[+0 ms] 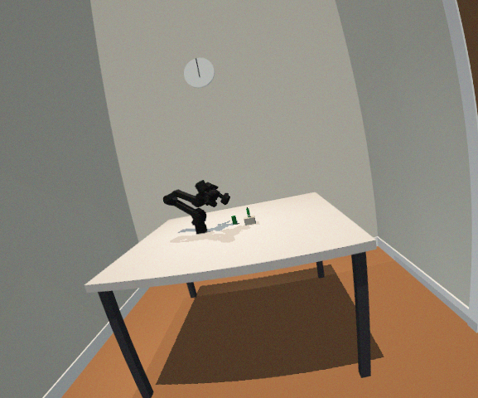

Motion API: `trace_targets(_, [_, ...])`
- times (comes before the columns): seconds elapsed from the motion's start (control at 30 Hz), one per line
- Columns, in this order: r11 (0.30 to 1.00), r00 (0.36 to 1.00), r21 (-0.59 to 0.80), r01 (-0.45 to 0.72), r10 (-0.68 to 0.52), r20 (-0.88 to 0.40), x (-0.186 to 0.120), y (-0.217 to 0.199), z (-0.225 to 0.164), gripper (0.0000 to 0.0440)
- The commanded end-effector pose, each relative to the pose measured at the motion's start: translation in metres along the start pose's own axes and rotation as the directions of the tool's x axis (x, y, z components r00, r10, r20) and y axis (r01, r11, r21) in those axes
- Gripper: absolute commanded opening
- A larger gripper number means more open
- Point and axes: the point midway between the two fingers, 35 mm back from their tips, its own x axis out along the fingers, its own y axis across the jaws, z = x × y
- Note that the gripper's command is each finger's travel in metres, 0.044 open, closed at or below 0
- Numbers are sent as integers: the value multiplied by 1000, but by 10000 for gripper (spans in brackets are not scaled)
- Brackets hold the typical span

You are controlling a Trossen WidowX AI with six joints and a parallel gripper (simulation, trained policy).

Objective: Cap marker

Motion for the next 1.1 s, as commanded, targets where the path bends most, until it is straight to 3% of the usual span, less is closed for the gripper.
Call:
trace_targets(0.0, [1000,1000,5,-5,5,-6,0,1,-2,374])
trace_targets(0.2, [998,999,58,-32,34,-40,-2,3,-14,222])
trace_targets(0.27, [996,998,75,-40,44,-50,-3,3,-18,194])
trace_targets(1.07, [975,971,154,-157,182,-157,-15,4,-68,270])
